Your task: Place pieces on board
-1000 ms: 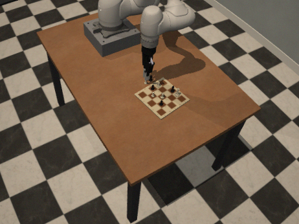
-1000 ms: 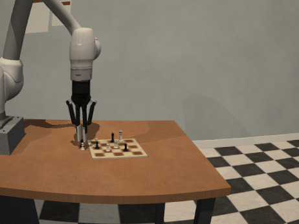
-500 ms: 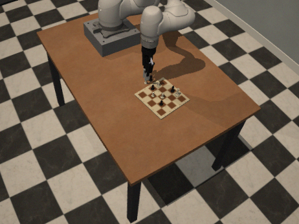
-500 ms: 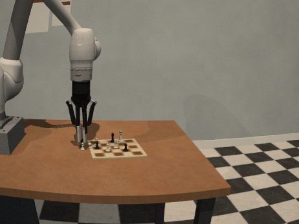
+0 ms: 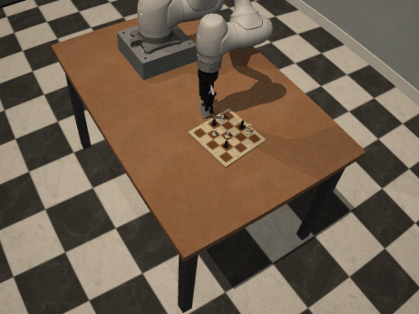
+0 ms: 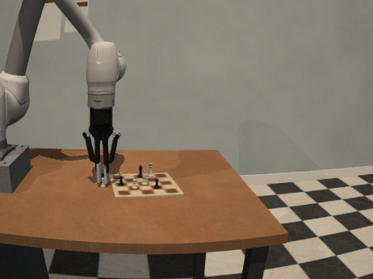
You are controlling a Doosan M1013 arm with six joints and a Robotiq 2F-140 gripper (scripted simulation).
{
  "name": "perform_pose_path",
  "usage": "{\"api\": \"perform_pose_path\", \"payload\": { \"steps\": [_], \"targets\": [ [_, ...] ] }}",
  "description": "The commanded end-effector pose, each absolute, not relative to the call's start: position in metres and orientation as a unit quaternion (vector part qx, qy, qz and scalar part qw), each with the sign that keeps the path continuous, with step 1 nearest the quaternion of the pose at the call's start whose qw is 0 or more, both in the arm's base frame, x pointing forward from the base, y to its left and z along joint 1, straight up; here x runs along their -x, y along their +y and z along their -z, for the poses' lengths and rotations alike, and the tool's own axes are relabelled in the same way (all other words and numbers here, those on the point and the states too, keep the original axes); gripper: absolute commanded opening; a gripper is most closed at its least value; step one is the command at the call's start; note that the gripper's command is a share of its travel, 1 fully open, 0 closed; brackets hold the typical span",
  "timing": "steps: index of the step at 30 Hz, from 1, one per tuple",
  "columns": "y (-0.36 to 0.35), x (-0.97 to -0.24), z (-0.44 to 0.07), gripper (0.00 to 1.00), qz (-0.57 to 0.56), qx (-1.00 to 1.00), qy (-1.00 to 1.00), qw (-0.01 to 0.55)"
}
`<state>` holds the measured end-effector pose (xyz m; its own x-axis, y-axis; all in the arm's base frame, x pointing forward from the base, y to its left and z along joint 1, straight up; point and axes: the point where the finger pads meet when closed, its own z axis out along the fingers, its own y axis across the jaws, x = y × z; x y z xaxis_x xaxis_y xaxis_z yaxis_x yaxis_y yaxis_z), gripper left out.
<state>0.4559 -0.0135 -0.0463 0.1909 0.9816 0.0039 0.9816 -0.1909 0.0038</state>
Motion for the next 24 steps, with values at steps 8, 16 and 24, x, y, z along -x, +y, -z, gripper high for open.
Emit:
{"api": "perform_pose_path", "payload": {
  "steps": [8, 16, 24],
  "targets": [
    [-0.0134, -0.4560, 0.0551, 0.20, -0.003, -0.772, 0.636, 0.000],
    [-0.0134, -0.4560, 0.0558, 0.20, -0.003, -0.772, 0.636, 0.000],
    [-0.0134, -0.4560, 0.0558, 0.20, -0.003, -0.772, 0.636, 0.000]
  ]
}}
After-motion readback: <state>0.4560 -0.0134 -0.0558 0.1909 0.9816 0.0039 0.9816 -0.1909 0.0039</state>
